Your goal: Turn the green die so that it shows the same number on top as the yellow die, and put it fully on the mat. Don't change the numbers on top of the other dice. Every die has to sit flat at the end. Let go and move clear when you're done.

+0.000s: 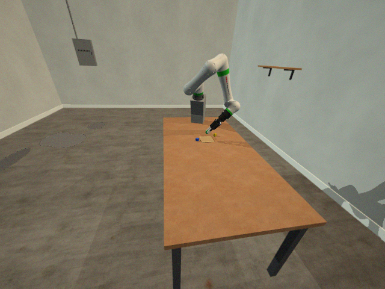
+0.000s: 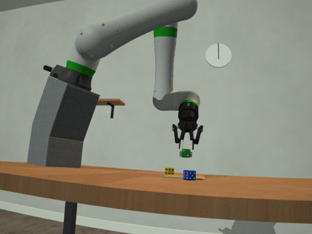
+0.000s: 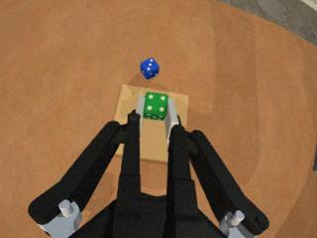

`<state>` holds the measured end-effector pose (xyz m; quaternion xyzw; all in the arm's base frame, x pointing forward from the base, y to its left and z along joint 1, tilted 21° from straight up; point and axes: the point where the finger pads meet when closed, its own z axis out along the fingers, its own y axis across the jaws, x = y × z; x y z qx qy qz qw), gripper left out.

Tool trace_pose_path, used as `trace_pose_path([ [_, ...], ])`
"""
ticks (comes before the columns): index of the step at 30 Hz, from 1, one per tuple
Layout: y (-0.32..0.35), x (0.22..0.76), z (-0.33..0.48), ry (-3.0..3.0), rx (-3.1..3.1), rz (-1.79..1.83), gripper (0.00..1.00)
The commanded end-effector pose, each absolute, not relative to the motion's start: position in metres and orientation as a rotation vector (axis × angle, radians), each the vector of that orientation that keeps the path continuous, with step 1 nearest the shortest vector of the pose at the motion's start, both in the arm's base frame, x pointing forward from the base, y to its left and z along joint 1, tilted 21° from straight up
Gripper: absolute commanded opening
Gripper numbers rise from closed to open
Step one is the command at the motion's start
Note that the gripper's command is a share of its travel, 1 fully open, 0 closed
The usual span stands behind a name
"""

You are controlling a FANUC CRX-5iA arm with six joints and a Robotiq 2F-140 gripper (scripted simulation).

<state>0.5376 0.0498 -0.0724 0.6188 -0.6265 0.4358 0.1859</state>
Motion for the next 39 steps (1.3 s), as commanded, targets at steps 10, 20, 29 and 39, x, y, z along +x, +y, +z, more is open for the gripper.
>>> trace_pose_path([
  [10,0.0495,0.5378,-0.0719,-1.774,1.757,1.216,0.16],
  [20,0.0474,0.5372,-0.0695,-1.902,1.974,1.041,0.16],
  [29,0.043,0.5363,-0.0684,-1.934,2.027,0.981,0.16],
  [39,0.0406,0.5364,-0.0643,-2.03,2.208,0.811,0.16],
])
